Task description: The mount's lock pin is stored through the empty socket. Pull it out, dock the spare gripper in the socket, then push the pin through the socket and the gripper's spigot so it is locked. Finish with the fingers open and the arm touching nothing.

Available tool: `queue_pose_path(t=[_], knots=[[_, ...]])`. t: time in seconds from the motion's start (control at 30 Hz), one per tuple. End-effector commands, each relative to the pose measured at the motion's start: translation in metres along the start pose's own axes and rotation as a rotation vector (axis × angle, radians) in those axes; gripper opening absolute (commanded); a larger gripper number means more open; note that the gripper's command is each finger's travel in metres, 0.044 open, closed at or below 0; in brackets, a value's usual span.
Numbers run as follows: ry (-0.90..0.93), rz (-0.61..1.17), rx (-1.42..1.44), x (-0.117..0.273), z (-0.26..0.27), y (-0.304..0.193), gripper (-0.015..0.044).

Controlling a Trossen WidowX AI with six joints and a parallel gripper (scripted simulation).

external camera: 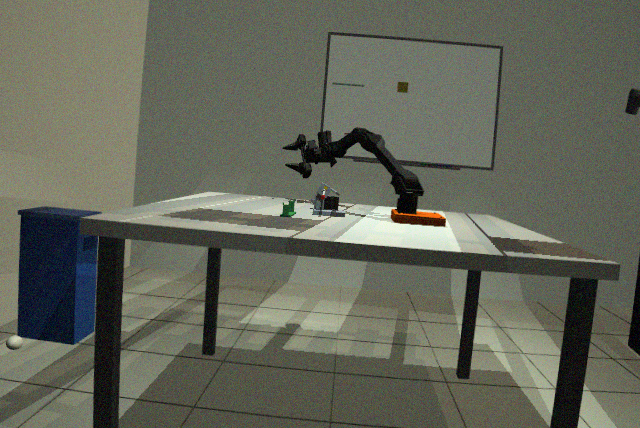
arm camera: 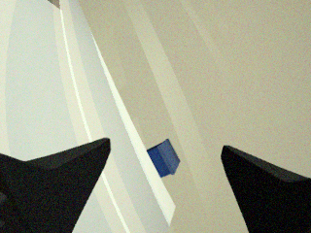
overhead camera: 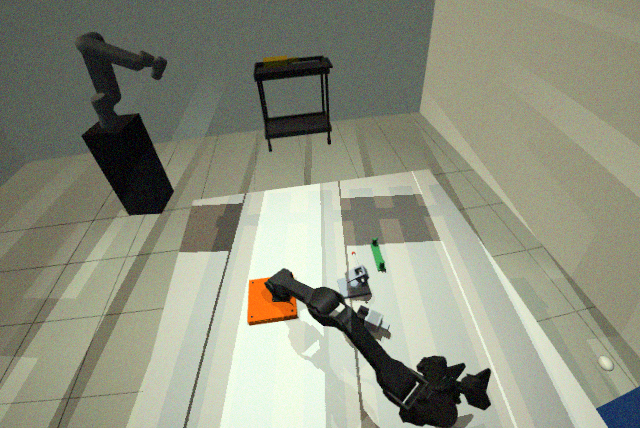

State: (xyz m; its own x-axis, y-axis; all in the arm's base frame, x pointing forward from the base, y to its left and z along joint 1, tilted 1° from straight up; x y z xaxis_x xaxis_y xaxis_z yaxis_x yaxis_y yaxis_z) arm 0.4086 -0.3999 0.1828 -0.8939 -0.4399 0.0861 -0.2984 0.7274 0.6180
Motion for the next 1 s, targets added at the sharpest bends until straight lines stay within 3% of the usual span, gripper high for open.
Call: queue_pose_path(t=[0.0,0.1,0.57,0.77,0.97], knots=[[0.001,0.001,-0.002,-0.001,0.000,0.001,0.0374],[0.016,0.017,-0.027,-0.022,-0.001,0.016,0.0300],[0.368,0.231,-0.250,-0.172,0.063,0.188,0.0300],[0.602,0.364,-0.253,-0.194,0.114,0.274,0.0300],[0.851,0.507,-0.170,-0.186,0.166,0.356,0.0300]])
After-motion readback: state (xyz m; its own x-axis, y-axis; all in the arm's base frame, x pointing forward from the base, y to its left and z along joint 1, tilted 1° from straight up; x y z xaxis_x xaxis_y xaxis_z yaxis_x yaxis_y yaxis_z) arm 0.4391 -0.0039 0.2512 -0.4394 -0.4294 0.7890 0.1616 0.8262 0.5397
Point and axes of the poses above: the point midway between the two fingers, 35 mm back from their tips, its own x axis back along the fingers, its own z axis across the jaws, y = z × x, the point moved 10 cm from there along x, back along the fingers, and after that the axes turned 5 degrees about -x, right-handed, at the moved point
